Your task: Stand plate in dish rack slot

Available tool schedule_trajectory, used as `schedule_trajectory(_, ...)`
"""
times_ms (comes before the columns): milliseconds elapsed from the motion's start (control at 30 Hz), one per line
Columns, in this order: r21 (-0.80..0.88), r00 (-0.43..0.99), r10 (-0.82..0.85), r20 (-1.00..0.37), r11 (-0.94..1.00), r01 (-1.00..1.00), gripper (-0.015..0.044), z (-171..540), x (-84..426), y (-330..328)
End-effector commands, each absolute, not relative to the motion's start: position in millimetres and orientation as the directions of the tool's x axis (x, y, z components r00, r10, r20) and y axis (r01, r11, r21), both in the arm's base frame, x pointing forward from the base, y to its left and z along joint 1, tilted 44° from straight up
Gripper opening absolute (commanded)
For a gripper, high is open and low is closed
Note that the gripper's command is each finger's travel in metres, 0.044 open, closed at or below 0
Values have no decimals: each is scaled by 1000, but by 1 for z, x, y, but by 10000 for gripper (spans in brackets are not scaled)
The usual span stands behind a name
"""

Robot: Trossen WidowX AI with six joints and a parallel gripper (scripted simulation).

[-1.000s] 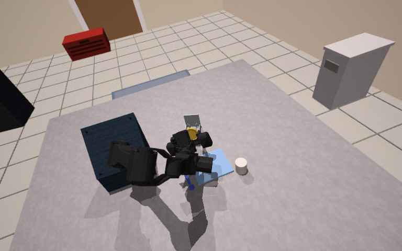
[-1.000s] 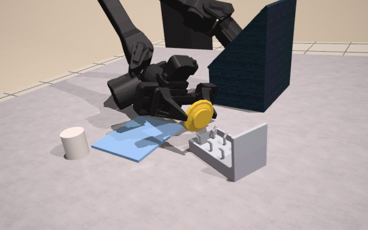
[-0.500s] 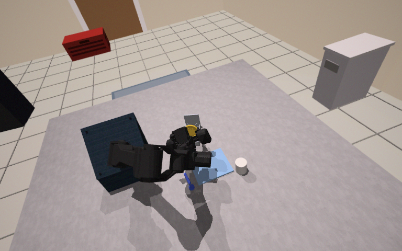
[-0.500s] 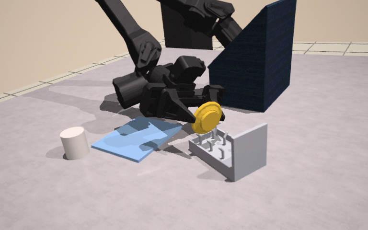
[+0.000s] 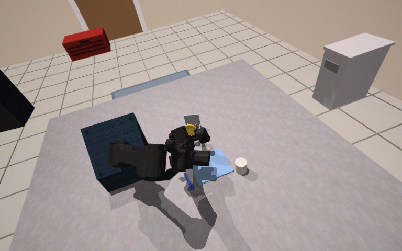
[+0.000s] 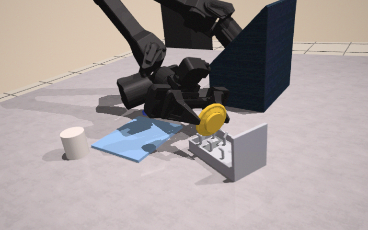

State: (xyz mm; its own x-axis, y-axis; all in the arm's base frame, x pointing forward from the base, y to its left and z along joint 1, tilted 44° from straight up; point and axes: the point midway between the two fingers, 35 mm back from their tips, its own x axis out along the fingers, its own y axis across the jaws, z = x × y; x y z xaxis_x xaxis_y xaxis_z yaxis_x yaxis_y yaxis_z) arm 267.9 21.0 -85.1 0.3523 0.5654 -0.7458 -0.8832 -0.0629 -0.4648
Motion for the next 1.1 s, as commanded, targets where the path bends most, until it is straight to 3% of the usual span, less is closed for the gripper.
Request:
schedule_trajectory(0, -464, 353, 566, -745, -60, -884, 0, -97, 267, 11)
schedule_trajectory(500, -453, 346, 563, -751, -58, -889, 0, -96, 264, 13)
schedule_trajectory(1000, -455, 346, 563, -750, -60, -888, 394, -96, 264, 13)
schedule_trajectory(1067, -455, 346, 563, -750, -60, -888, 400, -96, 264, 13)
